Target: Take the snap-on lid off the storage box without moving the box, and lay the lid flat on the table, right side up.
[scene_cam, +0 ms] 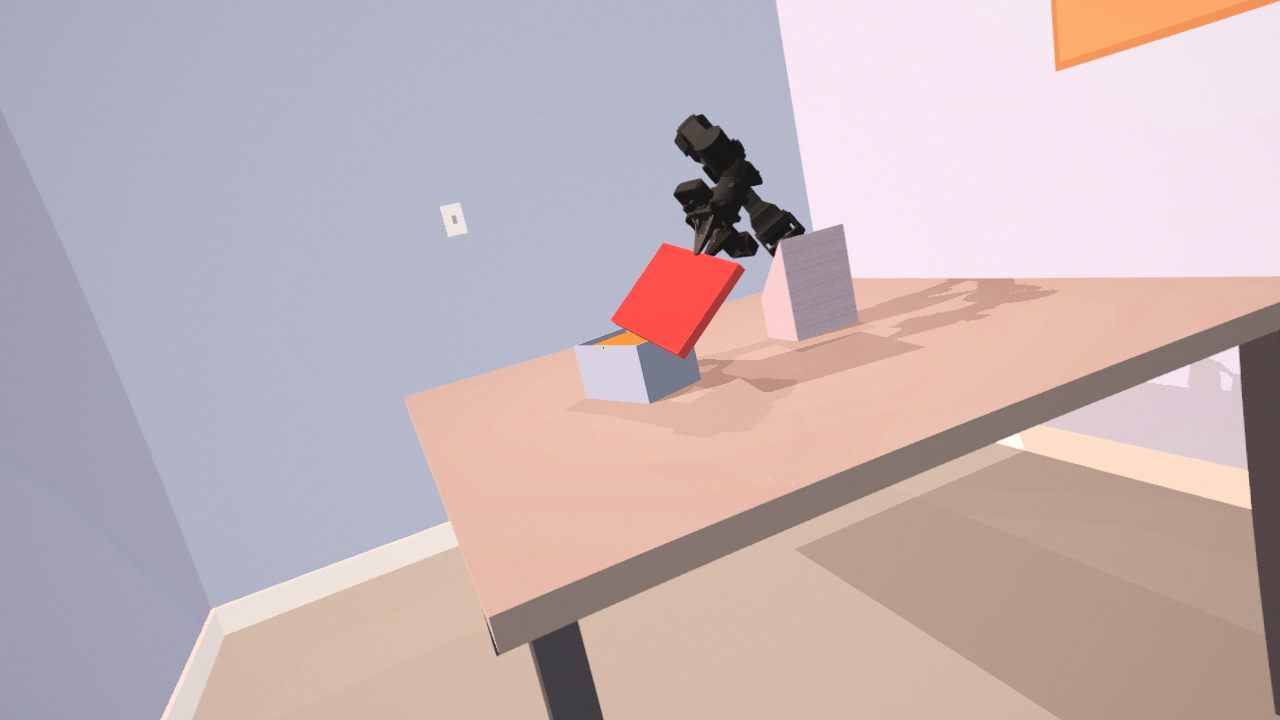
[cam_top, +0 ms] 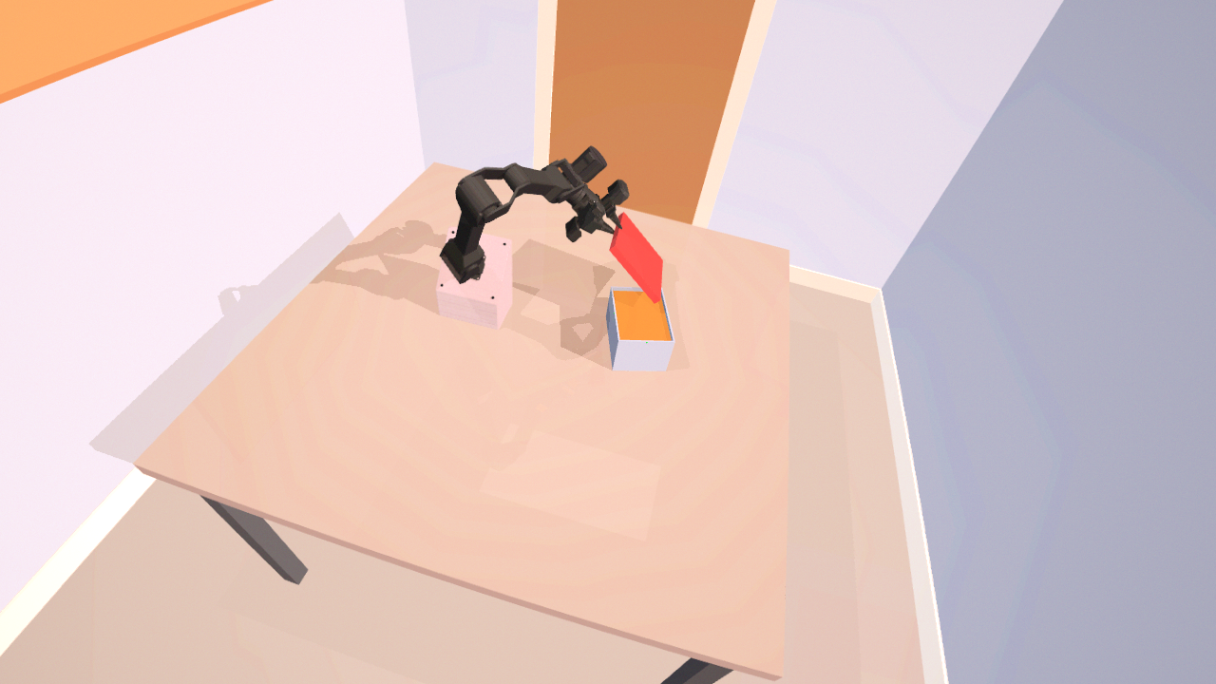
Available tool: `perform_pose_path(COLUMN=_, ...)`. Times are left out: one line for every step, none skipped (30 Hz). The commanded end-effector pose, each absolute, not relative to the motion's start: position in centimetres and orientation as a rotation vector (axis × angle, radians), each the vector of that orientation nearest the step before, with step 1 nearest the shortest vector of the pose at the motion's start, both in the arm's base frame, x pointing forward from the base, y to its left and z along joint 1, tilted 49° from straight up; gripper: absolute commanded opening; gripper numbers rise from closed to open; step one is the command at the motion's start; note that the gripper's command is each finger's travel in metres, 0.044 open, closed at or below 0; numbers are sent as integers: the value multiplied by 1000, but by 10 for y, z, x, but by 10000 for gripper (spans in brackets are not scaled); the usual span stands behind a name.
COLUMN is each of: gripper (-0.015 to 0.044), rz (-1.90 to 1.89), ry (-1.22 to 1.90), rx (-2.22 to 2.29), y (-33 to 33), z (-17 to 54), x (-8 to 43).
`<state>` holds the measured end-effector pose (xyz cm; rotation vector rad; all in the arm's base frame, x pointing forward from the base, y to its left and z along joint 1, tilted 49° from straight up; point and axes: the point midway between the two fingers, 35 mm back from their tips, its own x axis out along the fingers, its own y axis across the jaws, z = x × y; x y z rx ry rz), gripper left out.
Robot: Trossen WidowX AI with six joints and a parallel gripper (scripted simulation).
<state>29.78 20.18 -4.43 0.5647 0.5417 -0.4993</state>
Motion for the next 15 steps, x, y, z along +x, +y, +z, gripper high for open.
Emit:
perform_pose_path(gripper=0, rz=-489, ry=532, rx=581, y=212, z=-45, x=298)
perform_pose_path(gripper=0, rz=-489, ry=532, rx=581, y=213, z=-47, x=297)
perform_pose_path(gripper=0, rz=-489, ry=532, rx=581, y=215, z=-48, x=296)
perform_pose_path(gripper=0, rz=-489, ry=532, rx=581, y=216, z=-50, x=296)
perform_pose_path(gripper=0, rz=-489, ry=532, rx=581, y=217, z=-51, x=295)
perform_pose_path(gripper=0, rz=-489, ry=532, rx=581, y=218, z=-52, x=294)
perform_pose_path(gripper=0, rz=-489, ry=532, rx=581, y=220, z=-54, x=293)
perform_pose_path(gripper=0, rz=-489, ry=532, rx=582, y=221, z=-55, x=293)
perform_pose_path(gripper=0, rz=-489, ry=532, rx=582, y=222, z=-56, x=292)
perform_pose_path(gripper=0, rz=-489, ry=532, rx=582, y=223, z=-58, x=291)
perform_pose_path(gripper=0, rz=-489, ry=532, rx=582, y=224, z=-59, x=290)
perform_pose_path(gripper=0, rz=-489, ry=532, rx=582, y=226, z=-61, x=290)
perform_pose_path(gripper=0, rz=-489, ry=532, rx=582, y=227, z=-62, x=289)
perform_pose_path(gripper=0, rz=-489, ry=532, rx=582, y=228, z=-63, x=288)
perform_pose_path(gripper=0, rz=-489, ry=532, rx=583, y=229, z=-65, x=287)
